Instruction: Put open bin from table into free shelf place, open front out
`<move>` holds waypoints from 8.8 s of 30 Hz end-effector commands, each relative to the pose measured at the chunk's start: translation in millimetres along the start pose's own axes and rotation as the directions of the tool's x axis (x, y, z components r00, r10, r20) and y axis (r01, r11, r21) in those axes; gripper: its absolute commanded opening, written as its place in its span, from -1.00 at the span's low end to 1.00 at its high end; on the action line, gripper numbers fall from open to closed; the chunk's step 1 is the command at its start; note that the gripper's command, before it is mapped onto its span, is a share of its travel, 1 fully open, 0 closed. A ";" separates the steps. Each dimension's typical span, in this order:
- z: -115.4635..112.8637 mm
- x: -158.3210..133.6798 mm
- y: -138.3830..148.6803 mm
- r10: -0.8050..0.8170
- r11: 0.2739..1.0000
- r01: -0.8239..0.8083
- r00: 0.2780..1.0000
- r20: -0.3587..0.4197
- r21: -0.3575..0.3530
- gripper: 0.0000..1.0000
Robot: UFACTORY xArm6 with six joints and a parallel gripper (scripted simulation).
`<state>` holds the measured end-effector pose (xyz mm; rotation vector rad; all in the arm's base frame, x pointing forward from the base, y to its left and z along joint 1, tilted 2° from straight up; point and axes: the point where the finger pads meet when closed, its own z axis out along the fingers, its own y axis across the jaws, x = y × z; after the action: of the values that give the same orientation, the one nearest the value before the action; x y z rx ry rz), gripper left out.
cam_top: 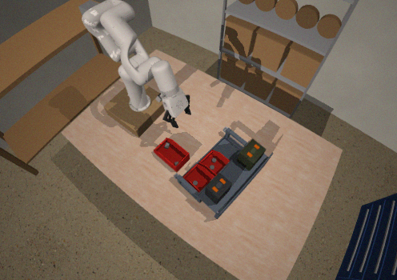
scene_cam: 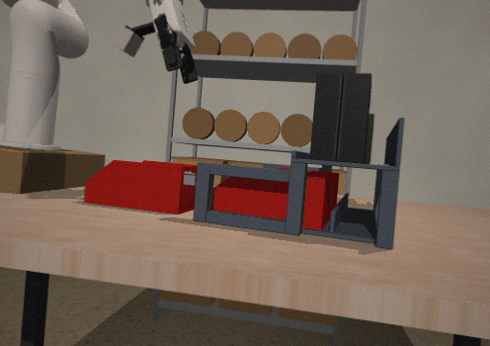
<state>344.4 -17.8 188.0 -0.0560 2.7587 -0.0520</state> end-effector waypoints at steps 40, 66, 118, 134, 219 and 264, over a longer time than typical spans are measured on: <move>-1.1 -1.5 -0.1 0.000 1.000 0.000 1.000 0.004 0.000 1.00; -2.7 -2.1 -0.2 0.060 0.998 -0.066 0.968 -0.245 -0.016 1.00; -1.5 10.4 -104.0 0.081 0.996 -0.093 0.938 -0.338 -0.018 1.00; -1.1 16.9 -158.0 0.081 0.996 -0.092 0.938 -0.338 -0.017 1.00; -1.2 15.5 -146.2 0.081 0.996 -0.092 0.938 -0.338 -0.017 1.00; 93.3 49.2 -140.7 0.081 0.996 -0.092 0.938 -0.338 -0.017 1.00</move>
<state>333.1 -160.9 93.5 0.0742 3.1119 0.0149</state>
